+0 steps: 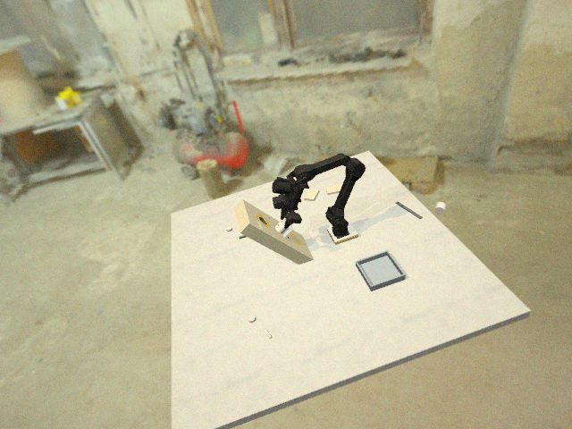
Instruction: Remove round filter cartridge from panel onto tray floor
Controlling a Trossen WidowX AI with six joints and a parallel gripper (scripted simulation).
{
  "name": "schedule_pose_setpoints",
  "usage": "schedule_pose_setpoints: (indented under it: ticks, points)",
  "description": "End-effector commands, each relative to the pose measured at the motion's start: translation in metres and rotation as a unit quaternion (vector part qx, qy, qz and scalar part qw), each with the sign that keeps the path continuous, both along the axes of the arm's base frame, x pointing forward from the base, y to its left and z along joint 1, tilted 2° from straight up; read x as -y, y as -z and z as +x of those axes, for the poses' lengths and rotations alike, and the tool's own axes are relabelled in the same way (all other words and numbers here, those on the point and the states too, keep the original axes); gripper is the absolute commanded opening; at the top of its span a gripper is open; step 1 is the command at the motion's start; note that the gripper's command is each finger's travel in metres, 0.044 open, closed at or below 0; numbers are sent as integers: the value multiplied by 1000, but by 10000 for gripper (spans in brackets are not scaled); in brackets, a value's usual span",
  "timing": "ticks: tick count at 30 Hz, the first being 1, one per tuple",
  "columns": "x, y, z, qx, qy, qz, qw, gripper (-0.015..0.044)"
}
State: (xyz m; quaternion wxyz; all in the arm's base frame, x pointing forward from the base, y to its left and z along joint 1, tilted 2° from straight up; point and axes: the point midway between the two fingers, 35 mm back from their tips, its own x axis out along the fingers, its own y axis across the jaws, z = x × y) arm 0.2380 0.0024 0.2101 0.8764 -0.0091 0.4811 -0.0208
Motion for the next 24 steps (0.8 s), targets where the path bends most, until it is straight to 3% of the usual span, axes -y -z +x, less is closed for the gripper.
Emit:
schedule_pose_setpoints:
  ticks: [1,8,11,18,24]
  points:
    - [0,6,4,0,-1,1,1000,305]
    - [0,14,8,0,-1,1,1000,305]
    - [1,11,6,0,2,1,1000,226]
    - [1,11,6,0,2,1,1000,179]
    - [1,6,9,0,2,1,1000,22]
